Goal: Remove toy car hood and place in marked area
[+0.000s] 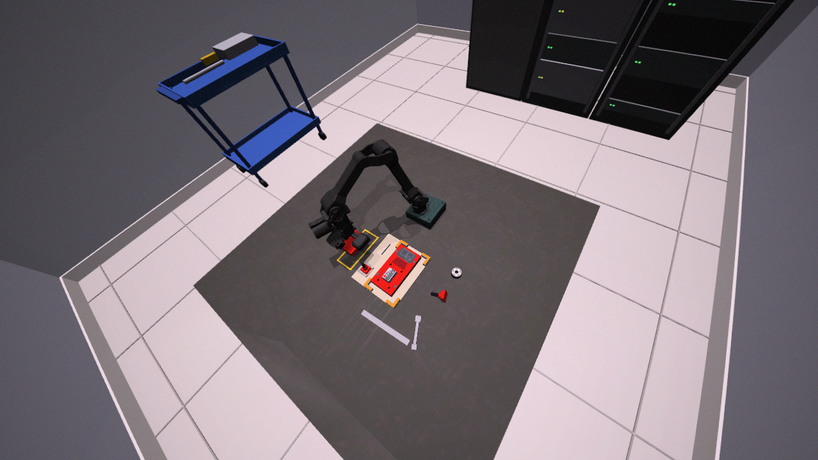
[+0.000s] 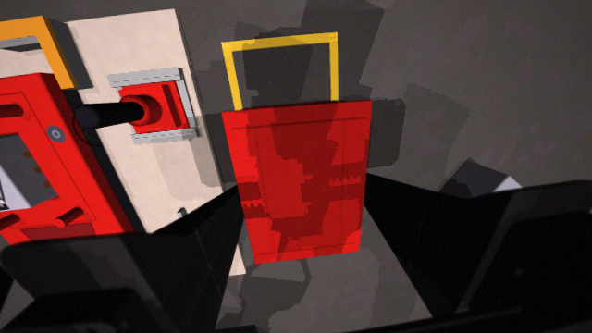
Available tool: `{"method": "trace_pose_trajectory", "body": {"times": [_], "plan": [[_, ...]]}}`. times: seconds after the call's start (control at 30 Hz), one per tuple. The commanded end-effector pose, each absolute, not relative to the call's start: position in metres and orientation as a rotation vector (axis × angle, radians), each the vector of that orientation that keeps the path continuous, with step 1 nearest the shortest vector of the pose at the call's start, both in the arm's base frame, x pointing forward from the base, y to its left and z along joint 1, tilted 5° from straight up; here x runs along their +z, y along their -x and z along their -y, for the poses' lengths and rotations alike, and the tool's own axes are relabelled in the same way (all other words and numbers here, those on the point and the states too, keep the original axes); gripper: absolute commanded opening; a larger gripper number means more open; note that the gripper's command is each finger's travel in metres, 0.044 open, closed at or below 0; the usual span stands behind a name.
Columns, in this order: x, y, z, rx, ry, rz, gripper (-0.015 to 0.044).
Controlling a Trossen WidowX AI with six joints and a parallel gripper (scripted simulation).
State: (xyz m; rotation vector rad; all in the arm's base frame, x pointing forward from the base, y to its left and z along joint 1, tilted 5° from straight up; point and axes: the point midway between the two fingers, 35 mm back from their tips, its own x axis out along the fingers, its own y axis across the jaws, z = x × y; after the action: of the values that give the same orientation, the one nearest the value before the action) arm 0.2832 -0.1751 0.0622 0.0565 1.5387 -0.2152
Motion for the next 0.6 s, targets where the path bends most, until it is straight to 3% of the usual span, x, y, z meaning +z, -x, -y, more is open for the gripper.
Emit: {"method": "trace_pose_trajectory", "body": {"times": [0.0, 0.57], "plan": [[0.059, -0.283, 0.175, -0.21, -0.057, -1.538, 0.0], [0.048, -0.283, 0.175, -0.21, -0.057, -1.539, 0.0]]}}
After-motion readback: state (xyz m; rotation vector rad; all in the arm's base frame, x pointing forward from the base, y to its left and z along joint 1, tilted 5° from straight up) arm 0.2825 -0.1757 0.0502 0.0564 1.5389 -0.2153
